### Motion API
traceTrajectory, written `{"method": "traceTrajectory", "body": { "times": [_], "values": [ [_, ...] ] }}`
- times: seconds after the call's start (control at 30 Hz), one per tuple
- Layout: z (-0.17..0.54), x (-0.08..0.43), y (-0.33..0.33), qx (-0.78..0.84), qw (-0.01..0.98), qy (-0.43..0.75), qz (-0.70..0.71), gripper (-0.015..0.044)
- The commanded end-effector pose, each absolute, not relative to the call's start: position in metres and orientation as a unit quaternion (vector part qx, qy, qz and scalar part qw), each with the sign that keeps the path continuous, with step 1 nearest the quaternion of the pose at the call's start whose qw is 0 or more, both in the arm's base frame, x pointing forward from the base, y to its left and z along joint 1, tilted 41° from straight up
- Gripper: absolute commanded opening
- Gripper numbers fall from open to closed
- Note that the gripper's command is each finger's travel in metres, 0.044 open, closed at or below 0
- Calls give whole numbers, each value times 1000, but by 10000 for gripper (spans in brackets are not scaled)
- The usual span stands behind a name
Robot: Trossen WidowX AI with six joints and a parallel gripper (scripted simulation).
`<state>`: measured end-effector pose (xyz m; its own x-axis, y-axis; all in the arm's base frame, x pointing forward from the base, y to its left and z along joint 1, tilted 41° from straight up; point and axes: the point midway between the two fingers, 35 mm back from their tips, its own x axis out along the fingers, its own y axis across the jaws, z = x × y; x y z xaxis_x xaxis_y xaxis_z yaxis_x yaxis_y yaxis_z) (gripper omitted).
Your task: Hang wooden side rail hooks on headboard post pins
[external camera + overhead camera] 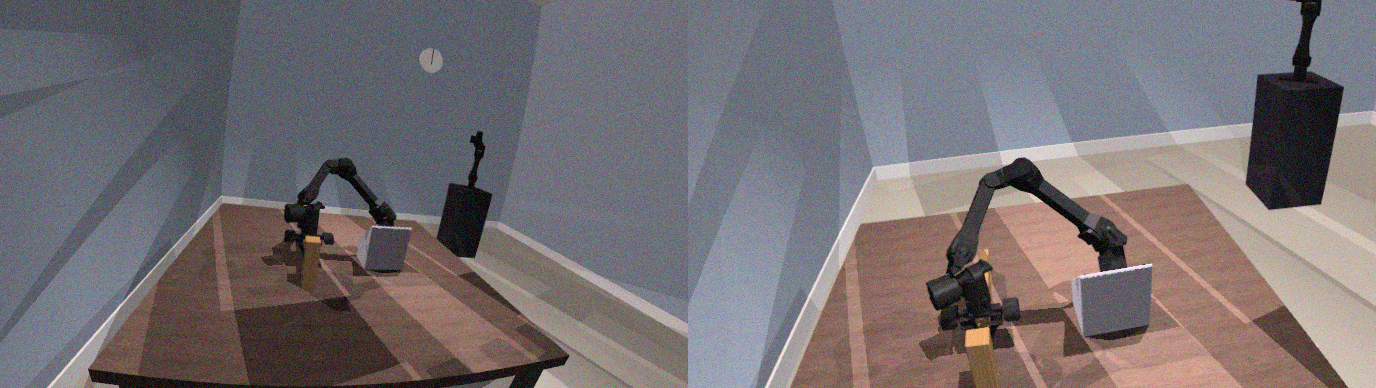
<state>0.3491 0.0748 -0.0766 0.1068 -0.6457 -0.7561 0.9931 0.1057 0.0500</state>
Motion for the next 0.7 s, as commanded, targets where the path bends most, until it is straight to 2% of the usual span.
{"method": "traceTrajectory", "body": {
  "times": [0.0, 0.67],
  "values": [
    [-76, 350, 80, 298, 684, 296, -596, 0],
    [-78, 350, 81, 298, 684, 296, -596, 0]
  ]
}}
